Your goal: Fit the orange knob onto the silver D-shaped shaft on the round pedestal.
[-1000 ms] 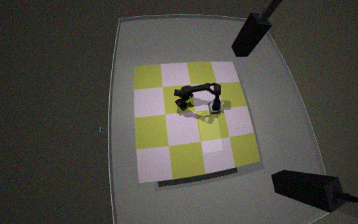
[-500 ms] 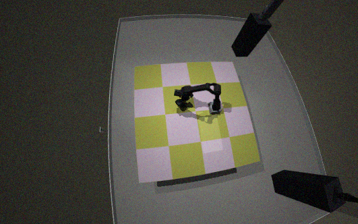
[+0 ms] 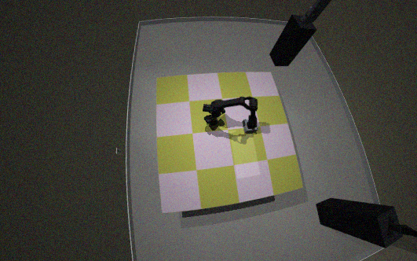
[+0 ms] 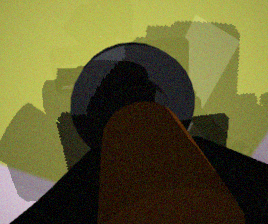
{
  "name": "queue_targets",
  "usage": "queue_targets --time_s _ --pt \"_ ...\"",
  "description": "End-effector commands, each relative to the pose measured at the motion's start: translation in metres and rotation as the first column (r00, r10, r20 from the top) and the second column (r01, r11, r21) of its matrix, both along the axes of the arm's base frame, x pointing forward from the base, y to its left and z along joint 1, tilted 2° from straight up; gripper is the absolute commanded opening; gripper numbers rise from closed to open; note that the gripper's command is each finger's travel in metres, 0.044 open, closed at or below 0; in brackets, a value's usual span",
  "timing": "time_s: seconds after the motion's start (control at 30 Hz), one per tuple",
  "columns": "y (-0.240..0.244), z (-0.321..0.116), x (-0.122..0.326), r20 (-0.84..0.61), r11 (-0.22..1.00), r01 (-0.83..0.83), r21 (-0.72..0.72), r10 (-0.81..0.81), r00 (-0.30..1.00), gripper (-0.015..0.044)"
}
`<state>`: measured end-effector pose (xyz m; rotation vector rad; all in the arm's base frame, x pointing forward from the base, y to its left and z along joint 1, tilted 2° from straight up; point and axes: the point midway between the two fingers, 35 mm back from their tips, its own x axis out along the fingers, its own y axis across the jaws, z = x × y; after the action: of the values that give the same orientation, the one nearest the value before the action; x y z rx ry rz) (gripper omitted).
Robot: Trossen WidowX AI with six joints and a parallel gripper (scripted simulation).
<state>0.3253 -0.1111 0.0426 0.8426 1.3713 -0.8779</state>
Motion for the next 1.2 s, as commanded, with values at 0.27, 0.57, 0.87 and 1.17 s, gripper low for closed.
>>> queue_targets --time_s 0.27,0.57,0.87,1.17 --pt "-0.0004 -0.0015 0.0007 0.008 0.981 0.192 -0.002 -0.192 0.981 0.0000" --pt "-0.0006 -0.0027 0.0004 0.008 0.981 0.192 -0.002 -0.192 0.981 0.0000" --pt "-0.0007 -0.0032 0.0003 0.008 0.981 0.192 -0.002 -0.192 0.981 0.0000" --pt "-0.0007 0.0018 0.0011 0.009 0.970 0.245 -0.001 -0.245 0.969 0.0000"
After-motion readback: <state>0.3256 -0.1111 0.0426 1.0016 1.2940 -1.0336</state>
